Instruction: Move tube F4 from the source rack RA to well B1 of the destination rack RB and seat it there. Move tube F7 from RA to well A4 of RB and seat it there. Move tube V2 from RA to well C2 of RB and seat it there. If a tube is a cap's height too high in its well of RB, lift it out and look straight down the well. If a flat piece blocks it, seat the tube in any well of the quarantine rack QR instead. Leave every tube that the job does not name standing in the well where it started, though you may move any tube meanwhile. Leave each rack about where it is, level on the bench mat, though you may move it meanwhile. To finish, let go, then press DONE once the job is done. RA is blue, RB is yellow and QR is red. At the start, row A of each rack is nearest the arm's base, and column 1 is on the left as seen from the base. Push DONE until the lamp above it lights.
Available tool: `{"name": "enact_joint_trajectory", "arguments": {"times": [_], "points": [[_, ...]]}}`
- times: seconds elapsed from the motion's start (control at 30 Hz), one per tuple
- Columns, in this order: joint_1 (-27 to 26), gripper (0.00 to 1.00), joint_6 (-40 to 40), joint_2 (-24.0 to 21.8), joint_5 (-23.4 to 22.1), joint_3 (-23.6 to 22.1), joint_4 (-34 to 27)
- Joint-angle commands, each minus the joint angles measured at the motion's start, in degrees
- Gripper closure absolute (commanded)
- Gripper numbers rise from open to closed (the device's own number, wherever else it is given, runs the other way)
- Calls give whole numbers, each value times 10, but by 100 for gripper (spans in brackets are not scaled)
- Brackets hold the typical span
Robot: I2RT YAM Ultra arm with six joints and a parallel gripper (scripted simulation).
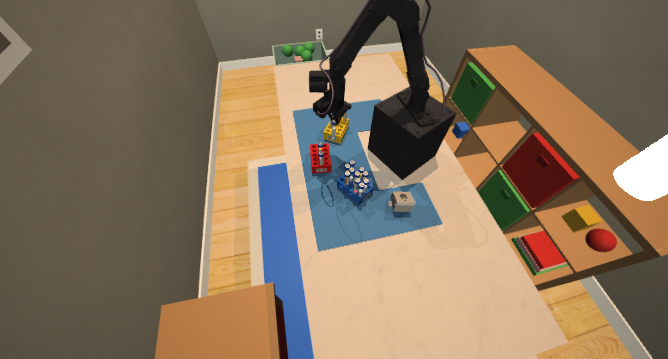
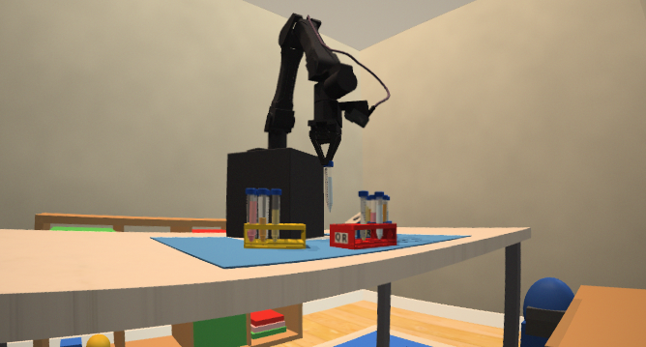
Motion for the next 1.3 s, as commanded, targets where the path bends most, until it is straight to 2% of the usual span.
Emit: {"name": "enact_joint_trajectory", "arguments": {"times": [0.0,1.27], "points": [[-3,100,-21,11,-4,19,-17],[12,100,-7,105,-4,177,-80]]}}
